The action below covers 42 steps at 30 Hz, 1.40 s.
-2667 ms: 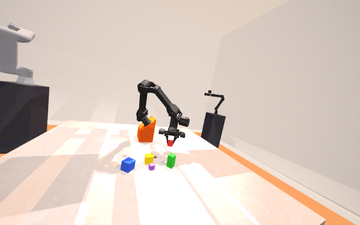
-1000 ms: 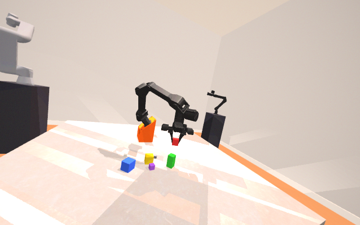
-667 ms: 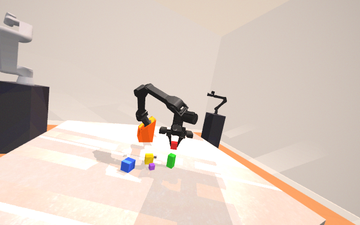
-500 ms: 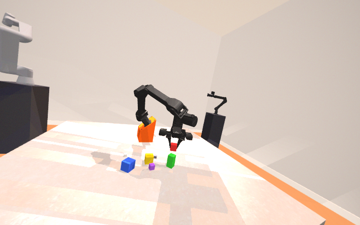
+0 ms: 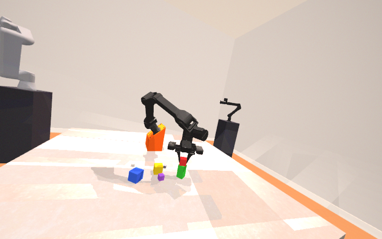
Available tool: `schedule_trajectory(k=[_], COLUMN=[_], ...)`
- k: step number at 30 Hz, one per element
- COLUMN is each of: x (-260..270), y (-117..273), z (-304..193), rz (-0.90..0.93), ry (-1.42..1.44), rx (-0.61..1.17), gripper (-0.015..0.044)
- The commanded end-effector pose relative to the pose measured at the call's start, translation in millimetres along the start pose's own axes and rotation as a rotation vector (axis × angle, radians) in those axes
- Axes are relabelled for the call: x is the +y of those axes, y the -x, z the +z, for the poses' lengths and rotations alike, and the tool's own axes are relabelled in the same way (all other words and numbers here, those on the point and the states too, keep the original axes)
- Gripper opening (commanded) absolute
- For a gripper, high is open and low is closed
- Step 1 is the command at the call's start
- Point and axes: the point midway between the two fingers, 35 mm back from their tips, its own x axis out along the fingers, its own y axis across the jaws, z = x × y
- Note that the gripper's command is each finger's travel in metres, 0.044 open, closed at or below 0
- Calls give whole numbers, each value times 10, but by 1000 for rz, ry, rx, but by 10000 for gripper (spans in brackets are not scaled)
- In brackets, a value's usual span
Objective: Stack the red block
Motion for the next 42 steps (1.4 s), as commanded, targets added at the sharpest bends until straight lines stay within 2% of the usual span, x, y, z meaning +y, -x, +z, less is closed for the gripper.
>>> schedule_trajectory(k=[1,29,42], x=[-2,0,5], y=[-14,-4,-16], z=[0,1,-3], rz=[-3,-3,0], ry=[6,6,2], rx=[-2,-2,-1], gripper=[0,0,341])
